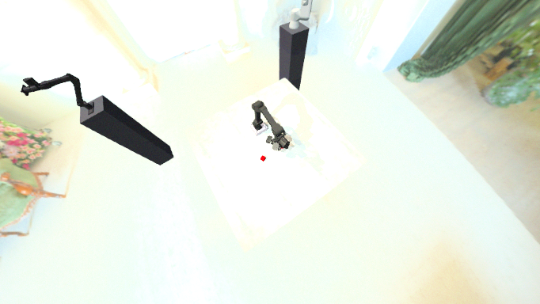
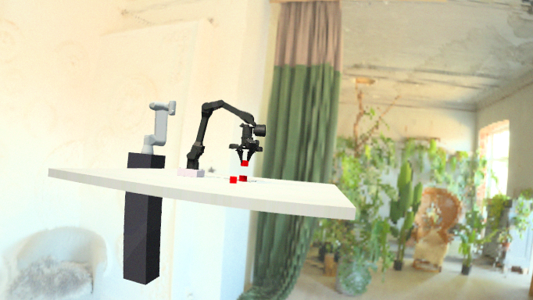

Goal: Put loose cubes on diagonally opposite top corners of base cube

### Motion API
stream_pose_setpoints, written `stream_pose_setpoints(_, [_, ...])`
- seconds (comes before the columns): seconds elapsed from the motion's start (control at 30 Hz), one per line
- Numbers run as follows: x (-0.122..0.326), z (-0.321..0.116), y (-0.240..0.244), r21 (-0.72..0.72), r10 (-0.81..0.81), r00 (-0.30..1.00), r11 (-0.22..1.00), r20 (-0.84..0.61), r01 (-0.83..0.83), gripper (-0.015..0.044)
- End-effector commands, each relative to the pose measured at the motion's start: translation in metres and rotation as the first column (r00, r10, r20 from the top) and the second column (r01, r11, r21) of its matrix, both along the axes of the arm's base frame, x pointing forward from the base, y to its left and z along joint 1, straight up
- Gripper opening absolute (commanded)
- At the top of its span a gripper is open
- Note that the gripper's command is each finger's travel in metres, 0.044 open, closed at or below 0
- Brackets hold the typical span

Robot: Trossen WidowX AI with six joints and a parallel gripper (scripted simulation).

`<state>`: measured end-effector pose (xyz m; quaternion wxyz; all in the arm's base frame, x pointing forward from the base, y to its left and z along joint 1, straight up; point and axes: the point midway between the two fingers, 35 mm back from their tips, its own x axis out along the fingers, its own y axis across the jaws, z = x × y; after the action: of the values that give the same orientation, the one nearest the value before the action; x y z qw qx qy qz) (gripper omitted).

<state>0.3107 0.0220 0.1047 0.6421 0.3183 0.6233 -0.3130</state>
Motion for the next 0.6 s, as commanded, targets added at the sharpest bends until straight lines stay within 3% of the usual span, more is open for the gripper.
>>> stream_pose_setpoints(0.0, [-0.002,-0.008,0.014,0.007,-0.076,0.997,0.997,-0.003,0.076,0.0105])
stream_pose_setpoints(0.57, [-0.012,-0.027,0.049,0.015,-0.278,0.961,0.961,-0.006,0.278,0.0105])
